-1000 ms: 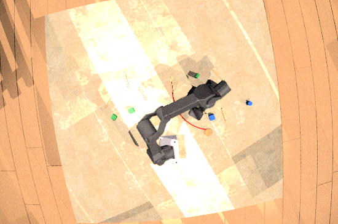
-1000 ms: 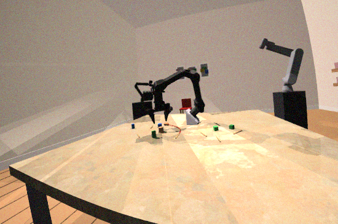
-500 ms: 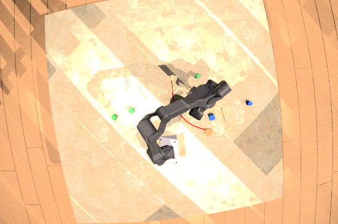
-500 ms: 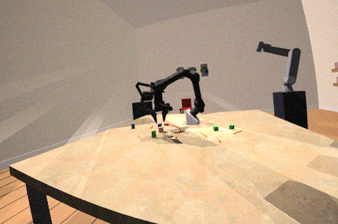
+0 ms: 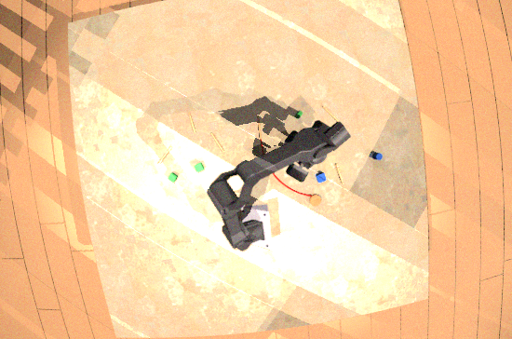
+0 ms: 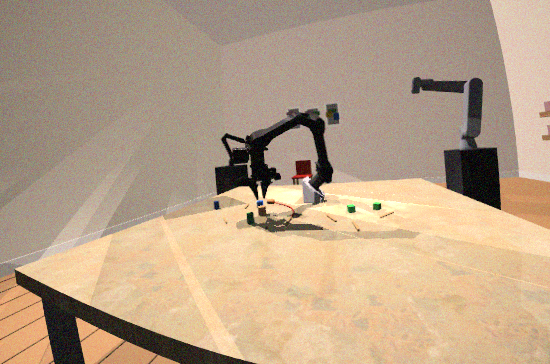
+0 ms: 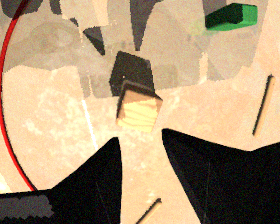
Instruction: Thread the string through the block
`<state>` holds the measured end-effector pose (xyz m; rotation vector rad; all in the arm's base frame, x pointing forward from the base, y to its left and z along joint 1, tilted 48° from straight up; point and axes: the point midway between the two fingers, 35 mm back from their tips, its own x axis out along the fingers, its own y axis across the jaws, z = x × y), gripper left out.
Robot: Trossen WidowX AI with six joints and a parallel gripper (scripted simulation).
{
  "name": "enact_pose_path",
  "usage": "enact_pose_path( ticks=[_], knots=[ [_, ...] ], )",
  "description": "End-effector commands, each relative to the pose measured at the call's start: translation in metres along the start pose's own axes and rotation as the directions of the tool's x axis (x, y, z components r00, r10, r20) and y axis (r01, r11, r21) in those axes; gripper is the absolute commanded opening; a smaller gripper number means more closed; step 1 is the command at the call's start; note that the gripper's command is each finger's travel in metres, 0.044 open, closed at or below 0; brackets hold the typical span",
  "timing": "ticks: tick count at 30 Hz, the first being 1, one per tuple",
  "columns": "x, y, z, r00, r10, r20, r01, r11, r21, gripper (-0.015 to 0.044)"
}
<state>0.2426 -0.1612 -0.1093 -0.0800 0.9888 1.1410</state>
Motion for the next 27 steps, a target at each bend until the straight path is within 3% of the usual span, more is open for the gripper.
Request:
enact_pose_path(
  ticks=[1,3,22,27],
  knots=[
    [0.0000,0.0000,0.0000,1.000,0.000,0.000,0.000,1.000,0.000,0.0033],
    [0.0000,0.0000,0.0000,1.000,0.000,0.000,0.000,1.000,0.000,0.0000],
    [0.0000,0.0000,0.0000,1.000,0.000,0.000,0.000,1.000,0.000,0.0000],
    [0.0000,0.0000,0.0000,1.000,0.000,0.000,0.000,1.000,0.000,0.0131]
  ],
)
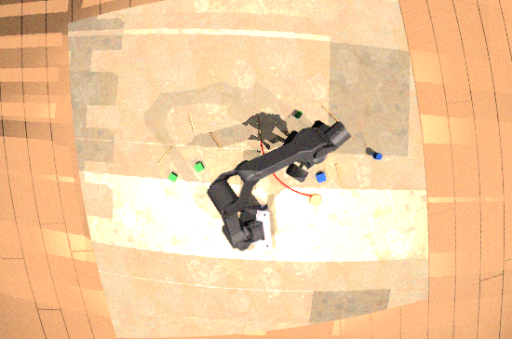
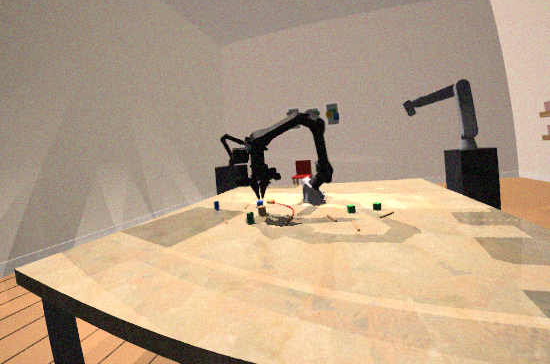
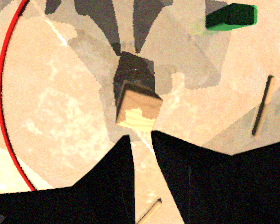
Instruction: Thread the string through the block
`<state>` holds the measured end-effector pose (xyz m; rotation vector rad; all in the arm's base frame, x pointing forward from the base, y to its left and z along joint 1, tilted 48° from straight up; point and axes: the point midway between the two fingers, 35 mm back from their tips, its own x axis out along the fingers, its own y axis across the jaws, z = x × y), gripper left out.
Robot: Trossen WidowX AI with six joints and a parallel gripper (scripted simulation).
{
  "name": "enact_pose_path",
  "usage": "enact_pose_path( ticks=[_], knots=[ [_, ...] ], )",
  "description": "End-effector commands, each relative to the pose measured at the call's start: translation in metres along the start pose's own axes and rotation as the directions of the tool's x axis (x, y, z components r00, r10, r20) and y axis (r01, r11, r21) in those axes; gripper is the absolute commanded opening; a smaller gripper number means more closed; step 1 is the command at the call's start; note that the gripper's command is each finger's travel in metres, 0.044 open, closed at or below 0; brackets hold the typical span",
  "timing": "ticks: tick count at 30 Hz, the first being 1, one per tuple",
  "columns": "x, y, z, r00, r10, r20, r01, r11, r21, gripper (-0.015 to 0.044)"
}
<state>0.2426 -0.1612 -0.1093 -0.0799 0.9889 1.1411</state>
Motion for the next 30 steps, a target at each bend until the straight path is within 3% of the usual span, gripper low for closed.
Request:
enact_pose_path(
  ticks=[1,4,6,15,30],
  knots=[
    [0.0000,0.0000,0.0000,1.000,0.000,0.000,0.000,1.000,0.000,0.0157],
    [0.0000,0.0000,0.0000,1.000,0.000,0.000,0.000,1.000,0.000,0.0236],
    [0.0000,0.0000,0.0000,1.000,0.000,0.000,0.000,1.000,0.000,0.0243],
    [0.0000,0.0000,0.0000,1.000,0.000,0.000,0.000,1.000,0.000,0.0007],
    [0.0000,0.0000,0.0000,1.000,0.000,0.000,0.000,1.000,0.000,0.0000]
  ],
)
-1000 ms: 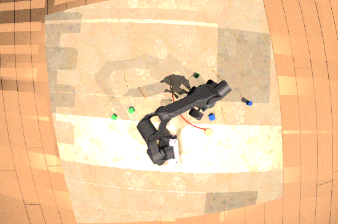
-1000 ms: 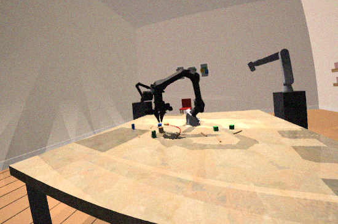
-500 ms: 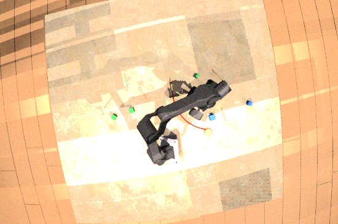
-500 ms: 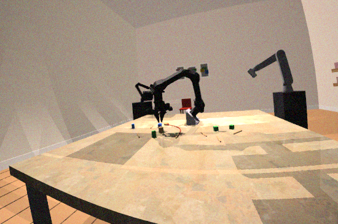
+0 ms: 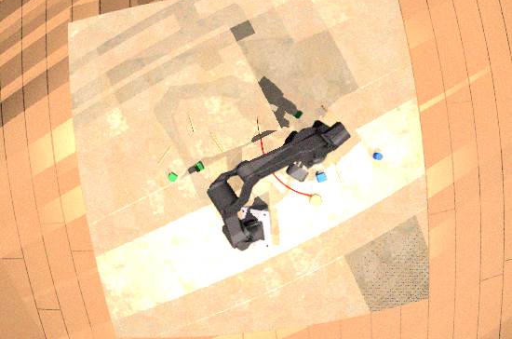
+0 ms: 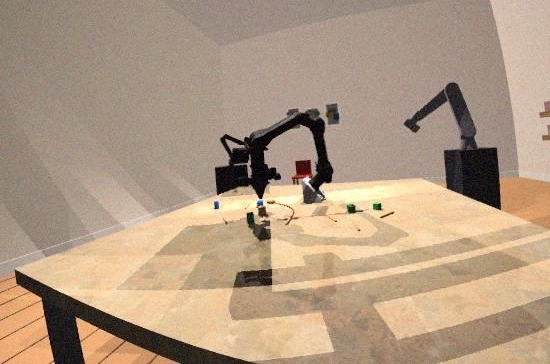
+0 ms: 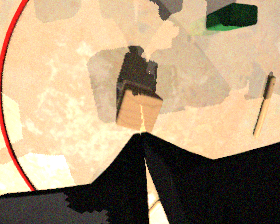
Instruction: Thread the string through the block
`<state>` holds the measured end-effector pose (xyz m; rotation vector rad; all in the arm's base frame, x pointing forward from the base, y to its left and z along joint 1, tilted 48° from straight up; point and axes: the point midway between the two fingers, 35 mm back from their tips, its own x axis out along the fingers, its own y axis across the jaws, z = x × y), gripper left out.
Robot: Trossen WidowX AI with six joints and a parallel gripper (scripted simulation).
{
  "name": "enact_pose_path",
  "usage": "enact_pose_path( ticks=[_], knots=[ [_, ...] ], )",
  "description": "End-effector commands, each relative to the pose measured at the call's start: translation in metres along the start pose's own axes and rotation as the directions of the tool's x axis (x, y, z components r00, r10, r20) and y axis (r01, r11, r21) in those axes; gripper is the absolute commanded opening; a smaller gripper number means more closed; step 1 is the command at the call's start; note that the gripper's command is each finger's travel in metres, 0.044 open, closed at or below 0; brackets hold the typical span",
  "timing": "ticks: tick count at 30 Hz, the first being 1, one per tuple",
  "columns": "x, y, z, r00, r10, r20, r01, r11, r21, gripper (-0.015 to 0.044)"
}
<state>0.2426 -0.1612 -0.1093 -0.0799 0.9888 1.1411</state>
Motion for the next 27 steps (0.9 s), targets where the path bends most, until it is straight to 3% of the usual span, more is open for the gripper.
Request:
enact_pose_path(
  ticks=[1,6,12,17,27],
  knots=[
    [0.000,0.000,0.002,1.000,0.000,0.000,0.000,1.000,0.011,0.0026],
    [-0.004,0.006,0.052,1.000,-0.007,-0.003,0.007,0.952,0.307,0.0157],
    [-0.003,0.026,0.120,1.000,-0.004,0.005,-0.001,0.746,0.666,0.0315],
    [0.000,0.038,0.146,1.000,0.002,0.012,-0.011,0.625,0.781,0.0440],
    [0.000,0.038,0.147,1.000,0.002,0.013,-0.011,0.623,0.782,0.0440]
  ],
)
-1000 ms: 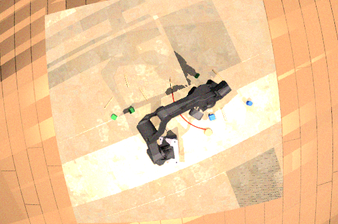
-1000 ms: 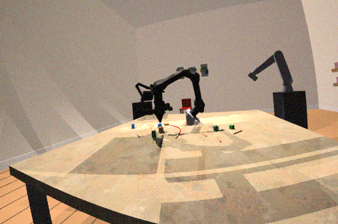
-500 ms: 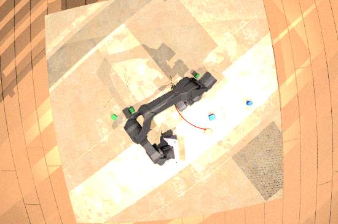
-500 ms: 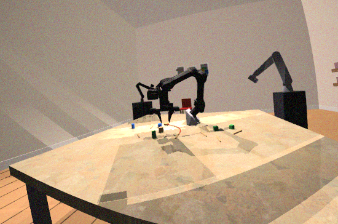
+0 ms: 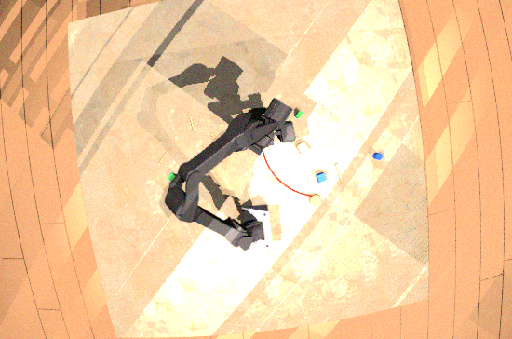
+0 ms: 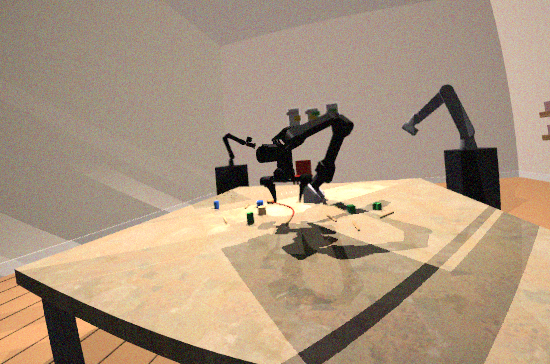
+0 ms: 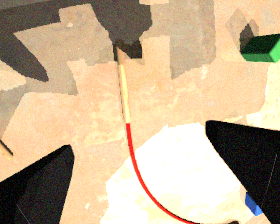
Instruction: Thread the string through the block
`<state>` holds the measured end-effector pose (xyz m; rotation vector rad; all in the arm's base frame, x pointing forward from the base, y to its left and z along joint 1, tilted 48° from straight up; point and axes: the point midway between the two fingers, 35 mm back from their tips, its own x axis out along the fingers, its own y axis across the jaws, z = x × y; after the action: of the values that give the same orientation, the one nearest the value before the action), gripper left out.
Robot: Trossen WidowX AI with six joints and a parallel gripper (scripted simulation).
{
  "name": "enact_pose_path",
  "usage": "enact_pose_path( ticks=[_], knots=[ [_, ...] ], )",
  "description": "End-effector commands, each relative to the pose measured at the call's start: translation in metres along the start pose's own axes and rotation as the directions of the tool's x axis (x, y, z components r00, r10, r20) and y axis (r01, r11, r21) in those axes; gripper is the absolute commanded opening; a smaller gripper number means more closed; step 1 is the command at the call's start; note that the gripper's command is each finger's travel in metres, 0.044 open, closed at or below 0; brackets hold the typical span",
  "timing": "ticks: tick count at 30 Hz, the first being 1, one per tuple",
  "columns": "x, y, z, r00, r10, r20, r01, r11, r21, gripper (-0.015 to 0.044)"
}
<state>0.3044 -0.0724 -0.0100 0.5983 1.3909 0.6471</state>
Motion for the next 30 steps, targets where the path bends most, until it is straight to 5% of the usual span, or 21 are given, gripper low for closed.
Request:
enact_pose_path(
  ticks=[1,4,16,30],
  knots=[
    [0.0003,0.0061,-0.0012,1.000,0.009,0.002,-0.009,0.999,0.054,0.0440],
    [0.0003,0.0061,-0.0012,1.000,0.009,0.002,-0.009,0.999,0.054,0.0440],
    [0.0003,0.0061,-0.0012,1.000,0.009,0.002,-0.009,0.999,0.054,0.0125],
    [0.0020,0.0060,-0.0011,1.000,0.009,0.002,-0.009,0.999,0.054,0.0122]
  ],
)
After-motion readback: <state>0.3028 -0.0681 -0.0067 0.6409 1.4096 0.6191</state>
